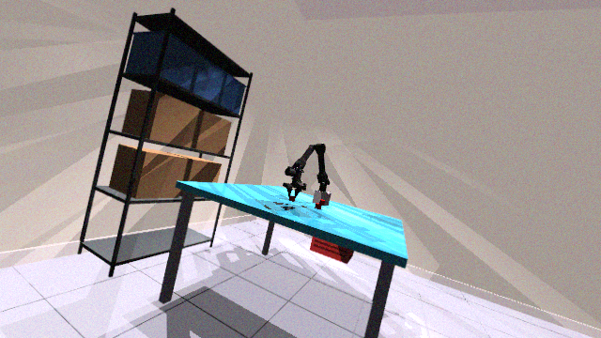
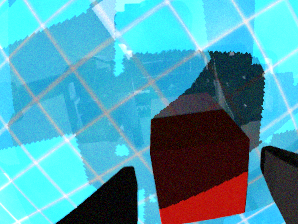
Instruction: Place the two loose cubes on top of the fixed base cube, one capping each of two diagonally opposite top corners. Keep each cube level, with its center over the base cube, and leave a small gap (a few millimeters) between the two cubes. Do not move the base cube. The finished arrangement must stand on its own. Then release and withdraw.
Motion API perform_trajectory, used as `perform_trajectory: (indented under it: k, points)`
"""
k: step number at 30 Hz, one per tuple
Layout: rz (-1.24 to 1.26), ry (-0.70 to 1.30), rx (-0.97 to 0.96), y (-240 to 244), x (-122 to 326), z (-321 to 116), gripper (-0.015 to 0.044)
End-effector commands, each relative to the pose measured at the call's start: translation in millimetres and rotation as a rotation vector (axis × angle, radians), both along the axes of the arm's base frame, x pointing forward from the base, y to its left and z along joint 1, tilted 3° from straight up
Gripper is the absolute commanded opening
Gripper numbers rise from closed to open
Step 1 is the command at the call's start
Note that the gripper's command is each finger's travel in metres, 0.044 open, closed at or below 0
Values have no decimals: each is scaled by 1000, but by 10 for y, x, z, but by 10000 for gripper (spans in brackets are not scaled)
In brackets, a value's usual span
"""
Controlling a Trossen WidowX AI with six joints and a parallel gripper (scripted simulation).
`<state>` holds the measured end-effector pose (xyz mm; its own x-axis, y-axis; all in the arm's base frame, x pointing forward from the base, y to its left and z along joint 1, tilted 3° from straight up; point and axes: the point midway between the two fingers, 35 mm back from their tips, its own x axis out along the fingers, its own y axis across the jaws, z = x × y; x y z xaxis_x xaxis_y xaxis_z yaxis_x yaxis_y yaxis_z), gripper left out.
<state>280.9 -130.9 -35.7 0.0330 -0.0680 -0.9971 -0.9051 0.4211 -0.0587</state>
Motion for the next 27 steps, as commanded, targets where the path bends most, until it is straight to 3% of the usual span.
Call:
perform_trajectory:
  k: [1, 4, 27]
  points:
    - [4, 1, 2, 7, -11, -27, 186]
    - [4, 1, 2, 7, -11, -27, 107]
    - [-28, -29, 4, 24, 55, 388, 105]
